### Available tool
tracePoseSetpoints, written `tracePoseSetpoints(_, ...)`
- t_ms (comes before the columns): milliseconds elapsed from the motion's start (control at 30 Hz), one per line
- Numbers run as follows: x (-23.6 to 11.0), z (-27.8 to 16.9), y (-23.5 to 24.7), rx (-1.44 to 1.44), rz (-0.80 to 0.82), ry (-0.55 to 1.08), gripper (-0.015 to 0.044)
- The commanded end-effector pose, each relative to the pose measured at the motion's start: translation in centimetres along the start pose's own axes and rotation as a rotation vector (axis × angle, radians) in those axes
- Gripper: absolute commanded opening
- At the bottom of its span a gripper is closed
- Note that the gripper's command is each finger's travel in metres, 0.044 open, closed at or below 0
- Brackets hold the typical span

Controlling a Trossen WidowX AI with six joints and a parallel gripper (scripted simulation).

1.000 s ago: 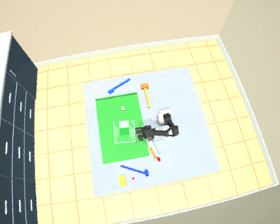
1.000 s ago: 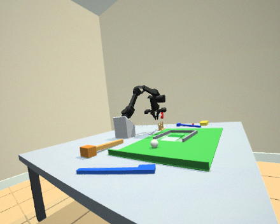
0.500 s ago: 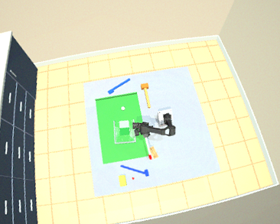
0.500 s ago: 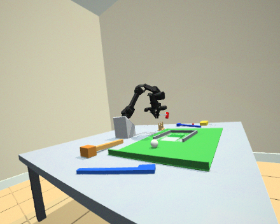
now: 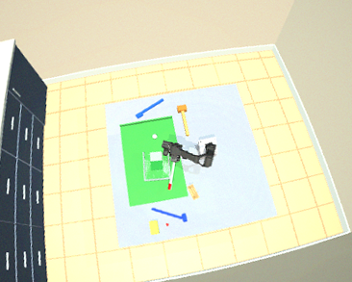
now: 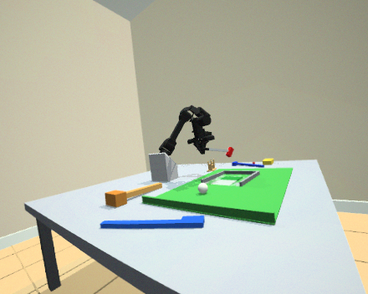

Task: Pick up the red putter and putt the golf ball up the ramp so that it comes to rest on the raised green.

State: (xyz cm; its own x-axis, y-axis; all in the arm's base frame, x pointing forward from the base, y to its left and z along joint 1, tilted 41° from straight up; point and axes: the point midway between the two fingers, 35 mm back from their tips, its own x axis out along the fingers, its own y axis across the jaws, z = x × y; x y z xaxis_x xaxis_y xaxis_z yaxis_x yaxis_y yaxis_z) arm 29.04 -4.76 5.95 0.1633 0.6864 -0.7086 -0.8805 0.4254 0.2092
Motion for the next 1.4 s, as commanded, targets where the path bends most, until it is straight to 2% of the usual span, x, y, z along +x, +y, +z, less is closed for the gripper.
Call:
tracePoseSetpoints(0,-0.8,-2.7,-1.7,0.130,-0.021,0.019,0.0000)
tracePoseSetpoints(667,-3.5,-16.8,-5.0,0.721,-0.072,0.088,0.0000)
tracePoseSetpoints(1367,-3.5,-31.5,-2.0,1.295,-0.073,0.108,0.0000)
